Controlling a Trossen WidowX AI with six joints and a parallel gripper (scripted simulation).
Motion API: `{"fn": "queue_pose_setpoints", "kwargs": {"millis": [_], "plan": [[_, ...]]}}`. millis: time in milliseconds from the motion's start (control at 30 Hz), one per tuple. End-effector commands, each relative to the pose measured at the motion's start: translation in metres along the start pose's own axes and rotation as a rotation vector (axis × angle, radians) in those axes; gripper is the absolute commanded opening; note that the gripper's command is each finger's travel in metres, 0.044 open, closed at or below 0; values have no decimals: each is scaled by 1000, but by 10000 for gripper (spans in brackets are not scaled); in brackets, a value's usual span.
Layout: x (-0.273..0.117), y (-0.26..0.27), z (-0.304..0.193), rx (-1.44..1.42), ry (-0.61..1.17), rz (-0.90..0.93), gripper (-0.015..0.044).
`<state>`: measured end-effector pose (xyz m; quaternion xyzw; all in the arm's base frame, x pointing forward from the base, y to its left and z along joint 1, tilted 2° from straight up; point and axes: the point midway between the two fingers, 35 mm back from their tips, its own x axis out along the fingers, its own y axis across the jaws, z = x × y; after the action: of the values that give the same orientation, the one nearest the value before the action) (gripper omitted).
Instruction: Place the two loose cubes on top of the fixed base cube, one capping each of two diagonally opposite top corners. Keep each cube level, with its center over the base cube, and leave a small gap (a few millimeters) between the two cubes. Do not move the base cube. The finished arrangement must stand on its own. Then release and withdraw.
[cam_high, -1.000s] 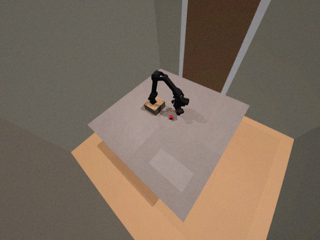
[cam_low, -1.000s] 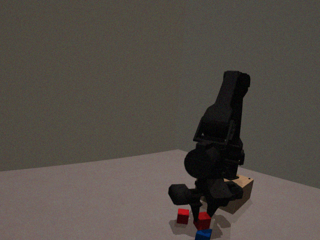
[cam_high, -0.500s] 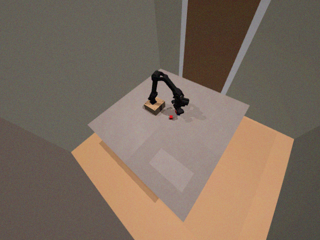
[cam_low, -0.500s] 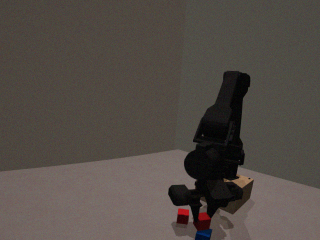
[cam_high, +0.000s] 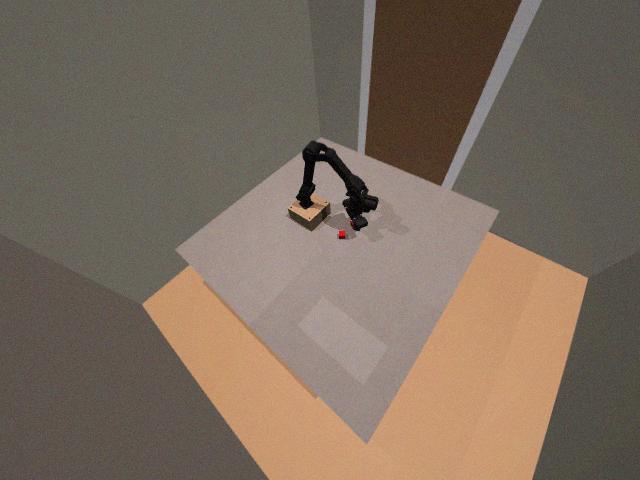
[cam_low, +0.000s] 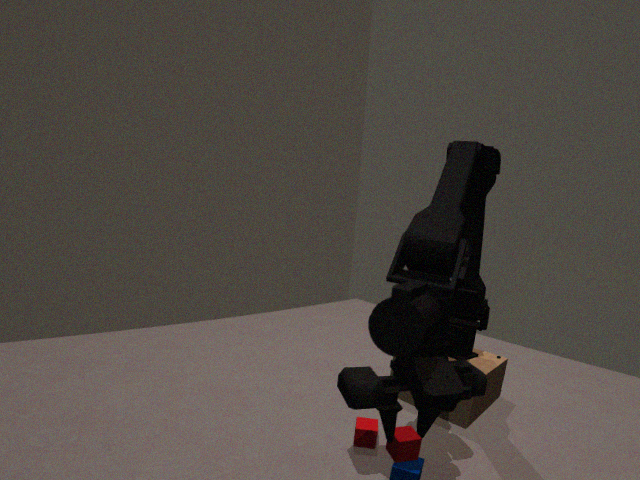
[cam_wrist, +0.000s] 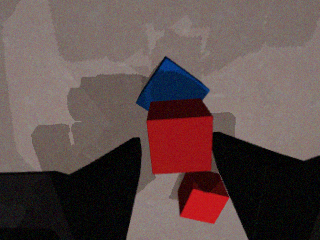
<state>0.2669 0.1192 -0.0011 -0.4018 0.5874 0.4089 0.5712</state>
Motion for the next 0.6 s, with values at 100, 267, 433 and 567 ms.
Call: {"fn": "queue_pose_setpoints", "kwargs": {"millis": [100, 267, 433, 567], "plan": [[-12, -1, 1, 0, -8, -9, 205], [-20, -1, 1, 0, -8, -9, 205], [-27, -1, 1, 0, -8, -9, 205], [-27, -1, 1, 0, -8, -9, 205]]}}
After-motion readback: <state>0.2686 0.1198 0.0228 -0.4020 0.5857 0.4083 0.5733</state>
